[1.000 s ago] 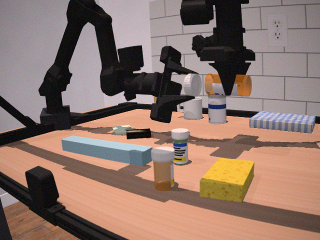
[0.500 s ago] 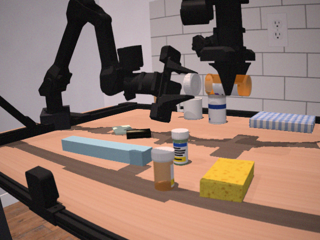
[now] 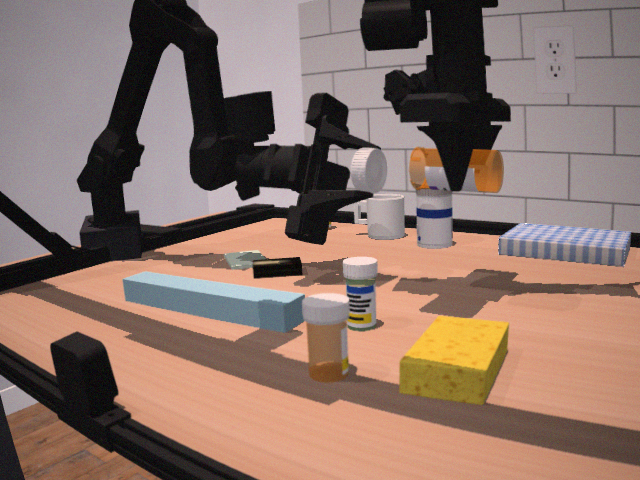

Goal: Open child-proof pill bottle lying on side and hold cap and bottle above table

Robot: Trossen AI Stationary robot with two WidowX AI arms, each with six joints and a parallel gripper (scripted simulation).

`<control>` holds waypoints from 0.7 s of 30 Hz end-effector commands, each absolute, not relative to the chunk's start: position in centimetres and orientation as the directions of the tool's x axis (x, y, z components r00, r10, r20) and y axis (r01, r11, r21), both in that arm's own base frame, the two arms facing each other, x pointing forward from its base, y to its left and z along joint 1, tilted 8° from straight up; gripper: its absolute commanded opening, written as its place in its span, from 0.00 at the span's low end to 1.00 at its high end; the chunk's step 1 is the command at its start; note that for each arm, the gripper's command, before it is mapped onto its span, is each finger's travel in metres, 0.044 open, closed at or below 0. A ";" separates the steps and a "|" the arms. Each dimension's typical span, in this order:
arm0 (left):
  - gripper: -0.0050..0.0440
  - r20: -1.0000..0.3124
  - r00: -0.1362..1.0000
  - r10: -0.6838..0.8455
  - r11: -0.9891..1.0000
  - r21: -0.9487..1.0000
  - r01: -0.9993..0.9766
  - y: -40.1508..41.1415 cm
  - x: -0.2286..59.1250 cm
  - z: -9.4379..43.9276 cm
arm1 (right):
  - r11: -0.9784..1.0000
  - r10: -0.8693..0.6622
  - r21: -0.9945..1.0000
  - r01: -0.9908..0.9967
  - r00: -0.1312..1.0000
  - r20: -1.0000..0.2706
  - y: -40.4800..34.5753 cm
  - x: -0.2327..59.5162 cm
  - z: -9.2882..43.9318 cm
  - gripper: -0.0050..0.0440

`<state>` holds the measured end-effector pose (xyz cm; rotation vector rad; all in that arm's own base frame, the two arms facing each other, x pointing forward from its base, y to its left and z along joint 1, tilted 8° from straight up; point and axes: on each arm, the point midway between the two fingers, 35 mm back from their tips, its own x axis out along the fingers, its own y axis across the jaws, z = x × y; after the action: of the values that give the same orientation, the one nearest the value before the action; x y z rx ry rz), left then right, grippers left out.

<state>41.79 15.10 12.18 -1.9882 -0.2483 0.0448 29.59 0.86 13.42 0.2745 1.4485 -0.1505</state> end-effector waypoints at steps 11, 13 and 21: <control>0.10 0.103 0.976 0.190 -0.388 -0.906 0.171 15.3 41.5 14.5 | 0.960 0.062 0.092 0.264 0.122 -0.991 0.8 29.6 13.4 0.10; 0.10 0.105 0.976 0.189 -0.385 -0.907 0.172 15.3 41.4 15.3 | 0.960 0.062 0.092 0.264 0.122 -0.991 0.8 29.6 13.4 0.10; 0.10 0.115 0.976 0.183 -0.375 -0.910 0.177 15.5 40.7 18.2 | 0.960 0.062 0.092 0.264 0.122 -0.991 0.8 29.6 13.4 0.10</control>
<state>41.07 15.41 16.67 -1.9777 -0.2477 0.0240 29.59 0.86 13.41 0.2744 1.4485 -0.1505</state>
